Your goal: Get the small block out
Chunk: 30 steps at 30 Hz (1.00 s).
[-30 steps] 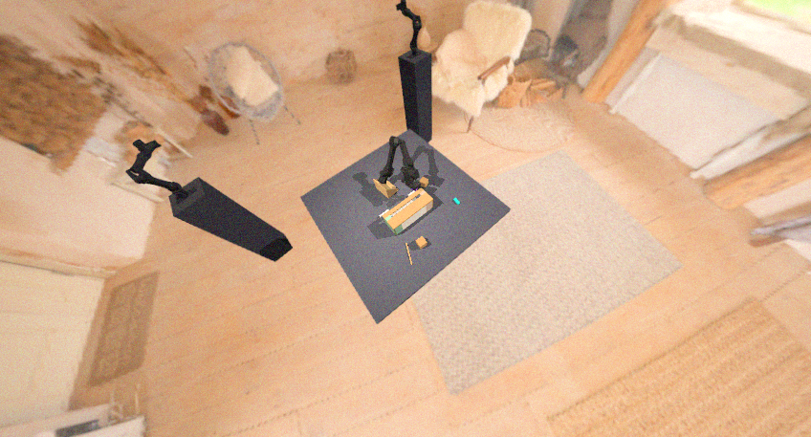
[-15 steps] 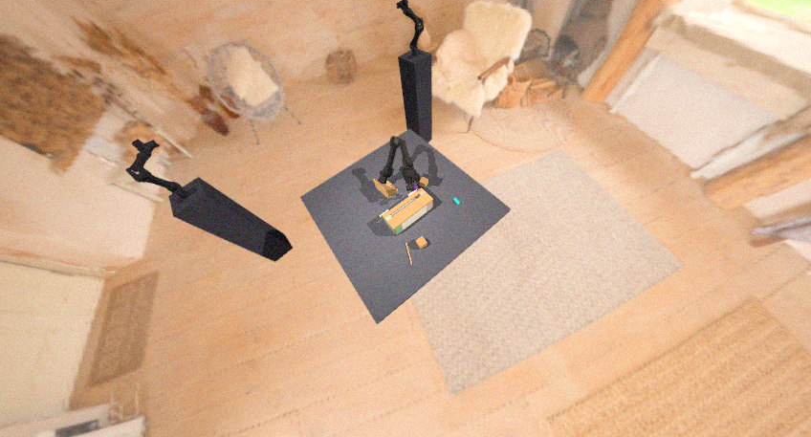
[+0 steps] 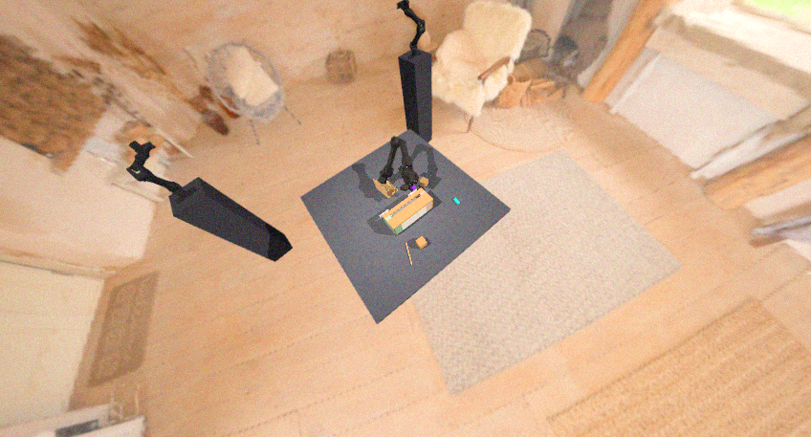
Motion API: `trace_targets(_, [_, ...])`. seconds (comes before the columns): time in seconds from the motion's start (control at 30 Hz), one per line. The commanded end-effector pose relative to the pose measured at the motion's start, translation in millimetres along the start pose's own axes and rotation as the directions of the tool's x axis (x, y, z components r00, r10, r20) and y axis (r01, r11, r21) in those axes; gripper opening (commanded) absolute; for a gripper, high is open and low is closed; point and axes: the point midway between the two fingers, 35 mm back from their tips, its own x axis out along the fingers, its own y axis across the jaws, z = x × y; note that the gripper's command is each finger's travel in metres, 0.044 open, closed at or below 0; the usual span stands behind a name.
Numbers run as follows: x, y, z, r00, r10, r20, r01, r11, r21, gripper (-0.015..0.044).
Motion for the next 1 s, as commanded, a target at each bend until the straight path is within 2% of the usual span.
trace_targets(0.0, [-5,-1,2,1.0,0.01,0.009,-0.012,0.979,0.202,0.0])
trace_targets(0.2, [-9,-2,2,1.0,0.022,0.014,-0.026,0.899,0.437,0.0])
trace_targets(0.43, [-15,-4,2,0.999,0.035,0.023,-0.041,0.735,0.677,0.0])
trace_targets(0.7, [-21,-5,2,0.998,0.05,0.035,-0.054,0.473,0.879,0.0])
trace_targets(0.97, [-27,-6,2,0.997,0.065,0.049,-0.059,0.159,0.986,0.0])
